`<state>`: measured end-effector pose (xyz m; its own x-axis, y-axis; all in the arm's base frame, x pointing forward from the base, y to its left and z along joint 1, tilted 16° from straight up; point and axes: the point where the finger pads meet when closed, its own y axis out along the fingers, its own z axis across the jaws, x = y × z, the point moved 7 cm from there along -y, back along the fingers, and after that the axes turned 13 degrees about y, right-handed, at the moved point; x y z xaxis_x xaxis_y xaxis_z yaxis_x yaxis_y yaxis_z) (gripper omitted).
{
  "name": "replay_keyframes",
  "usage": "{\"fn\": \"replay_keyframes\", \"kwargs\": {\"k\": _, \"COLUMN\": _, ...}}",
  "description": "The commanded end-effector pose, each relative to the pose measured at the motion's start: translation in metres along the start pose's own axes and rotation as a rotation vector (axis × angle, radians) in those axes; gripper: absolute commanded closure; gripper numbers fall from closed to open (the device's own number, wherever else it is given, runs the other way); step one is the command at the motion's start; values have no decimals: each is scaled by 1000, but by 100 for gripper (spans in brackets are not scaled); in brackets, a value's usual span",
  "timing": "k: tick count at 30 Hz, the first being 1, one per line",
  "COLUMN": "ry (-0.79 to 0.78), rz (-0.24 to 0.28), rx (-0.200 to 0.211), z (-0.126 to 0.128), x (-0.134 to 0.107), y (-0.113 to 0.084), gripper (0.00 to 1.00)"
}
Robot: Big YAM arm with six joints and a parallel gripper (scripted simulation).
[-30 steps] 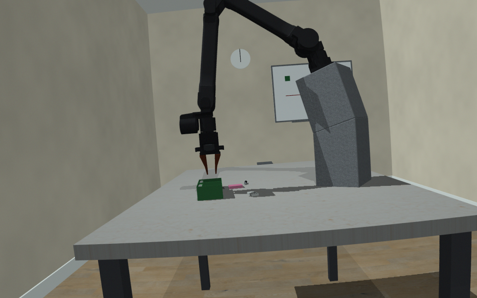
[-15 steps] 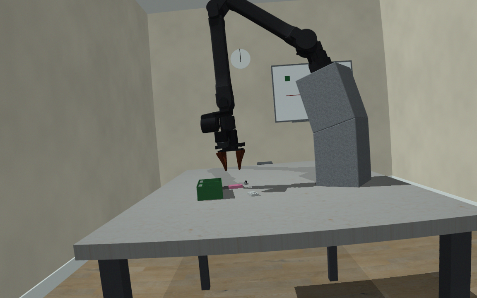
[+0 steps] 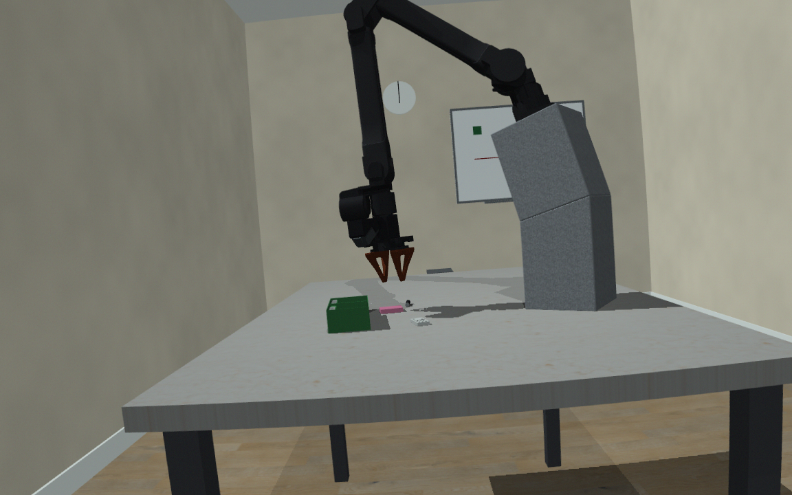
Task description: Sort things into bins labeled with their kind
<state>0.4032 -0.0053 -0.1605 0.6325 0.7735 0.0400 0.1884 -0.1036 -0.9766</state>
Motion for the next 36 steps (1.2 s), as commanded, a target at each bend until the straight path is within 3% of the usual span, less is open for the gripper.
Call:
{"fn": "replay_keyframes", "kwargs": {"k": 1, "ry": 155, "rz": -20, "rx": -17, "z": -7, "x": 12, "y": -9, "gripper": 47}}
{"fn": "replay_keyframes", "kwargs": {"k": 23, "ry": 640, "rz": -48, "rx": -33, "z": -21, "x": 11, "y": -11, "gripper": 47}}
{"fn": "replay_keyframes", "kwargs": {"k": 28, "ry": 781, "rz": -77, "rx": -57, "z": -20, "x": 10, "y": -12, "gripper": 47}}
{"fn": "replay_keyframes", "kwargs": {"k": 36, "ry": 766, "rz": -65, "rx": -45, "z": -5, "x": 9, "y": -7, "gripper": 47}}
